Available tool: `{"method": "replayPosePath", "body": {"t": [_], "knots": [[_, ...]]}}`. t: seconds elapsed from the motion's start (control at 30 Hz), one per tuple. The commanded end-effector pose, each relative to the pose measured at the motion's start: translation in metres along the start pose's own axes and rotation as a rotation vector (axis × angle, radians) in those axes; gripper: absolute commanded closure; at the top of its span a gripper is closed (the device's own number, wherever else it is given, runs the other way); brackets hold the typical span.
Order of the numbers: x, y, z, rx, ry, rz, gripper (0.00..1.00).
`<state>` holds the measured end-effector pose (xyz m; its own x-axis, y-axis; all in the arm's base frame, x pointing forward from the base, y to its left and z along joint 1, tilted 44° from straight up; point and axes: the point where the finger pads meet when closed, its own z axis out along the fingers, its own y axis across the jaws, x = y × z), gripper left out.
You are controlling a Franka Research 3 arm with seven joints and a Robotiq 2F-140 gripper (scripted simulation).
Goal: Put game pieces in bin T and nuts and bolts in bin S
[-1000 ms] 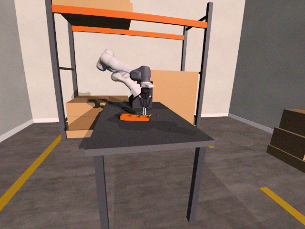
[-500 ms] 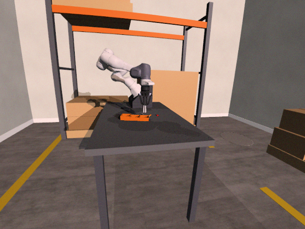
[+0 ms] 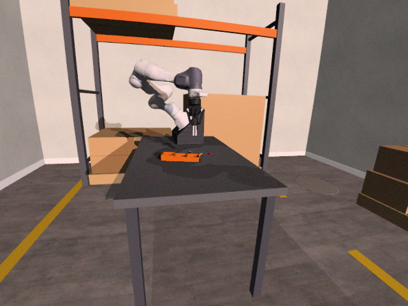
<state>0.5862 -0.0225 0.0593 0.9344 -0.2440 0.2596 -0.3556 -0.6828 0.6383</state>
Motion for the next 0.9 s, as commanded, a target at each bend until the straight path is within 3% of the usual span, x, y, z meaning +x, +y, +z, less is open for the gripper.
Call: {"method": "replayPosePath", "body": {"t": [0.0, 0.7, 0.73, 0.8, 0.87], "knots": [[-0.004, 0.006, -0.015, -0.019, -0.015, -0.018, 0.95], [-0.004, 0.006, -0.015, -0.019, -0.015, -0.018, 0.95], [-0.008, 0.011, -0.01, -0.02, -0.015, 0.032, 0.81], [-0.008, 0.011, -0.01, -0.02, -0.015, 0.032, 0.81], [-0.014, 0.022, 0.001, -0.02, -0.014, 0.132, 0.81]]}}
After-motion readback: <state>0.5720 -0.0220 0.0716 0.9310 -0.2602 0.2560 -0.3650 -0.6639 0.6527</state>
